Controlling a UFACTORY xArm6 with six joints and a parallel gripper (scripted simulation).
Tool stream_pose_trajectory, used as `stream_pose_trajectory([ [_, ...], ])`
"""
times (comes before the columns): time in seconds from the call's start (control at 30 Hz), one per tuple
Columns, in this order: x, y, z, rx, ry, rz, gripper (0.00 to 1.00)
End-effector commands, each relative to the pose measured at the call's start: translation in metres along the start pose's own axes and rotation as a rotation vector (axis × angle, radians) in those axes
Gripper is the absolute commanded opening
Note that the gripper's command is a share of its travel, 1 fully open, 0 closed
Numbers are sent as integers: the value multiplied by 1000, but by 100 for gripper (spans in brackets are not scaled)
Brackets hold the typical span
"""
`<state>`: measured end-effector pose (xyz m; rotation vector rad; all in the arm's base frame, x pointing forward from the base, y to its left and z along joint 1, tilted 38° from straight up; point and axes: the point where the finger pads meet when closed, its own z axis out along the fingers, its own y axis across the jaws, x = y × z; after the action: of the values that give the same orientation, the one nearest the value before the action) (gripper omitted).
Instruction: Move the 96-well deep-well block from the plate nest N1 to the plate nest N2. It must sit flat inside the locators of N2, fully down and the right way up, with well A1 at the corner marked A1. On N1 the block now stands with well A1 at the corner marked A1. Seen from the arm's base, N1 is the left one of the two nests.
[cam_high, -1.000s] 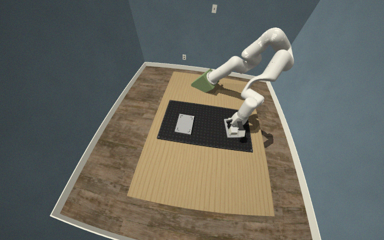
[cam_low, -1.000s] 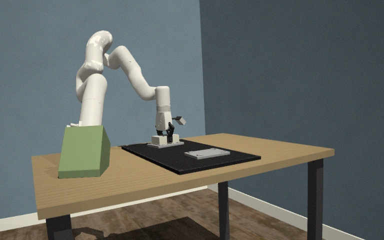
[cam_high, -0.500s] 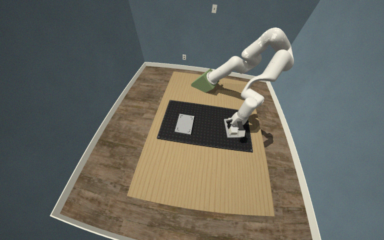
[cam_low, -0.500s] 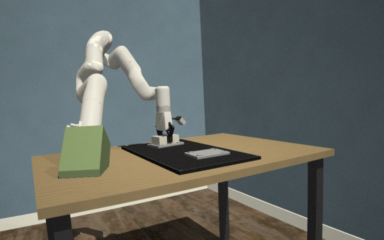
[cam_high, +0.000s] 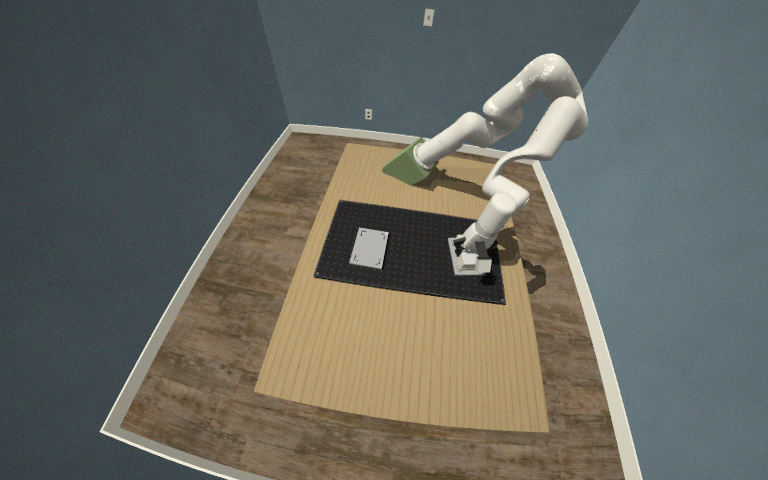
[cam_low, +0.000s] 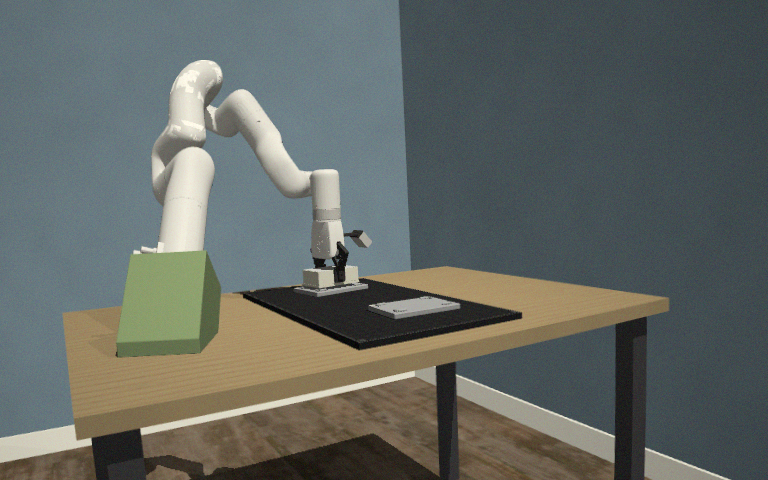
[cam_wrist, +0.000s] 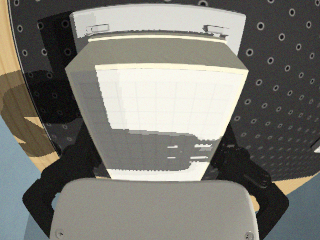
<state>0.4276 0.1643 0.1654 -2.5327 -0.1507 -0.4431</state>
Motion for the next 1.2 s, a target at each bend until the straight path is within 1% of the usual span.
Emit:
stream_pose_trajectory([
  [0.0,1,0,-4,0,3,-1,0],
  [0.57,1,0,-14,0,3,-1,0],
  [0.9,1,0,-16,0,3,-1,0],
  [1.17,1,0,-29,0,3,-1,0],
])
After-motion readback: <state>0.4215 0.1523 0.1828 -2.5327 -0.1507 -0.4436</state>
